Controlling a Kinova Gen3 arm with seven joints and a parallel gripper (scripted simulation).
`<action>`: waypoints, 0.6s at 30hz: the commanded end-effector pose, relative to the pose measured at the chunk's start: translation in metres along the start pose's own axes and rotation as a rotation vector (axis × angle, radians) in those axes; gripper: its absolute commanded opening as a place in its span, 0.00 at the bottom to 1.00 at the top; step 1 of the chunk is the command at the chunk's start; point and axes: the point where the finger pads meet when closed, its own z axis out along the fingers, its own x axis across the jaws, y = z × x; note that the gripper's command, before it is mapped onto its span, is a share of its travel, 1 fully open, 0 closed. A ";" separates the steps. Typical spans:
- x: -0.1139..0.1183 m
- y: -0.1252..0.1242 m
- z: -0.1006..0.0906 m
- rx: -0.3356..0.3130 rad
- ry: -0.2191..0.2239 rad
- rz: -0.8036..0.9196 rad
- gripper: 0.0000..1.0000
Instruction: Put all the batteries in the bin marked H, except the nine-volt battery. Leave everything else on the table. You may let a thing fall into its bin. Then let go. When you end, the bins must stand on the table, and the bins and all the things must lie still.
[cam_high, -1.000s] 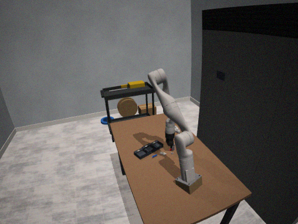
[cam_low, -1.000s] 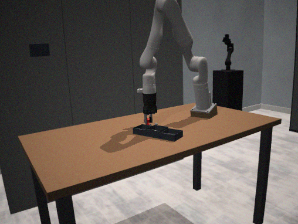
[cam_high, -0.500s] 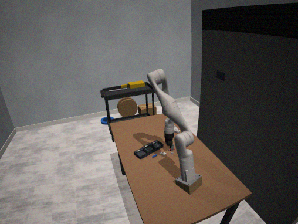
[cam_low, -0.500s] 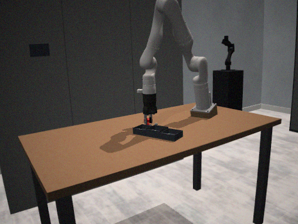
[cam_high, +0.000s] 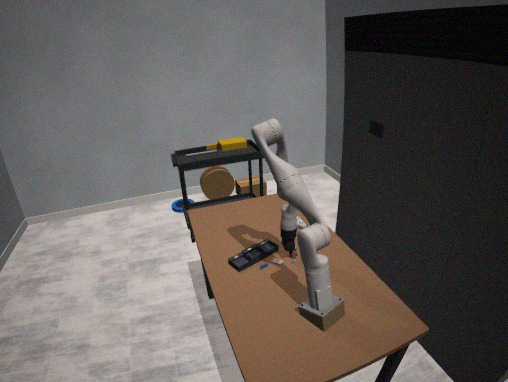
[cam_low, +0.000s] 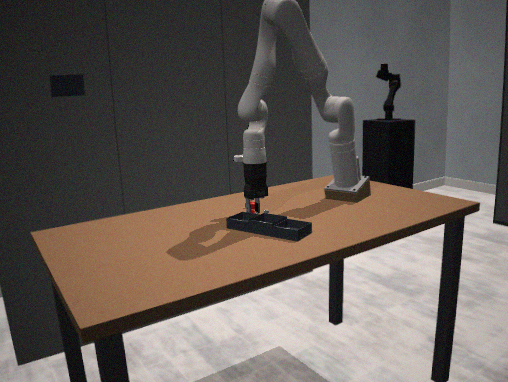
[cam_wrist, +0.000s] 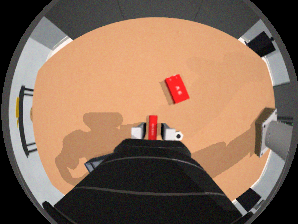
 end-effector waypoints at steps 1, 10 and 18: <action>0.000 -0.001 0.000 0.001 0.000 0.002 0.60; -0.001 0.000 0.000 0.001 -0.001 0.002 0.31; -0.001 0.000 0.000 0.001 0.000 0.002 0.31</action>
